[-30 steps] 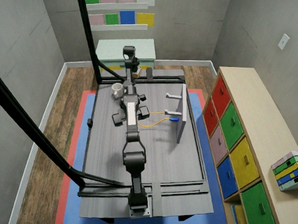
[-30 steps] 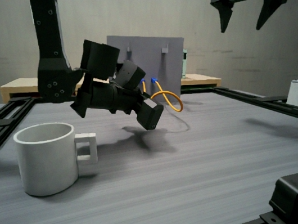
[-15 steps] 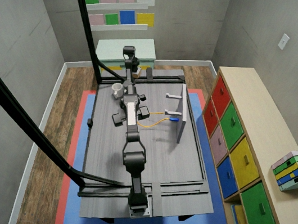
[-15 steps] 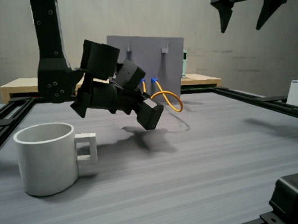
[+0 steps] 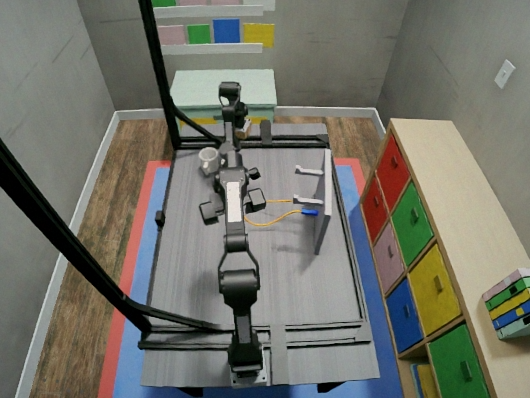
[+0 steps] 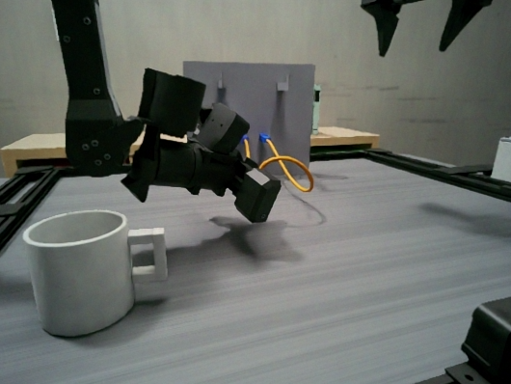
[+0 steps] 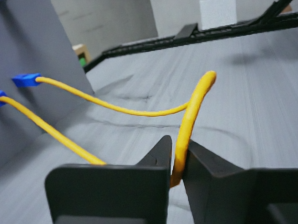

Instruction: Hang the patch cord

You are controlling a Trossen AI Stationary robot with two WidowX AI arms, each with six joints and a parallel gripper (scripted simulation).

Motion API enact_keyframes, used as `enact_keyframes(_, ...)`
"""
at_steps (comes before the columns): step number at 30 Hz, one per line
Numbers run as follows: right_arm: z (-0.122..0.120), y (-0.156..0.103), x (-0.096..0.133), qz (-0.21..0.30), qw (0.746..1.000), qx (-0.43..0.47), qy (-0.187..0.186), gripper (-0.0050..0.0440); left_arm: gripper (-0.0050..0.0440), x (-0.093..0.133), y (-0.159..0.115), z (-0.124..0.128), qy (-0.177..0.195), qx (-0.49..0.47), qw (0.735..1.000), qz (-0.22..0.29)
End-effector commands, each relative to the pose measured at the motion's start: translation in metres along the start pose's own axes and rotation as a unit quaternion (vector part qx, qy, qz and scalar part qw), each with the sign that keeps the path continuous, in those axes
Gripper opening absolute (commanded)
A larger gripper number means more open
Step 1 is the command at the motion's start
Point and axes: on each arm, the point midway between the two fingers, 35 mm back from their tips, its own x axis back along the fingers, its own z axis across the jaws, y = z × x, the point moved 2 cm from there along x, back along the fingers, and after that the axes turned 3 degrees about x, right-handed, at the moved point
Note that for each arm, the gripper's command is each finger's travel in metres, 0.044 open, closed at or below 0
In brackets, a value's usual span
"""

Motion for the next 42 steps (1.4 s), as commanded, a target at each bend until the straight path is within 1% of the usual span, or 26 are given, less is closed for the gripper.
enact_keyframes(1, 0.001, 0.001, 0.014, -0.018, 1.0, 0.001, -0.006, 0.044, 0.0025, -0.003, 0.014, 0.0, -0.001, 0.007, 1.0, -0.016)
enact_keyframes(23, 0.001, 0.001, 0.014, -0.018, 1.0, 0.001, -0.006, 0.044, 0.0025, -0.005, 0.023, 0.001, 0.0, 0.011, 1.0, -0.024)
enact_keyframes(27, 0.001, 0.001, 0.014, -0.018, 1.0, 0.001, -0.006, 0.044, 0.0025, -0.005, 0.022, 0.001, 0.0, 0.01, 1.0, -0.023)
enact_keyframes(28, 0.001, 0.001, 0.014, -0.018, 1.0, 0.001, -0.006, 0.044, 0.0025, -0.004, 0.018, 0.001, 0.0, 0.007, 1.0, -0.018)
enact_keyframes(33, 0.001, 0.001, 0.014, -0.018, 1.0, 0.001, -0.006, 0.044, 0.0025, -0.006, 0.024, 0.002, 0.0, 0.01, 1.0, -0.023)
enact_keyframes(42, 0.001, 0.001, 0.014, -0.018, 1.0, 0.001, -0.006, 0.044, 0.0025, -0.008, 0.025, 0.002, 0.001, 0.01, 1.0, -0.023)
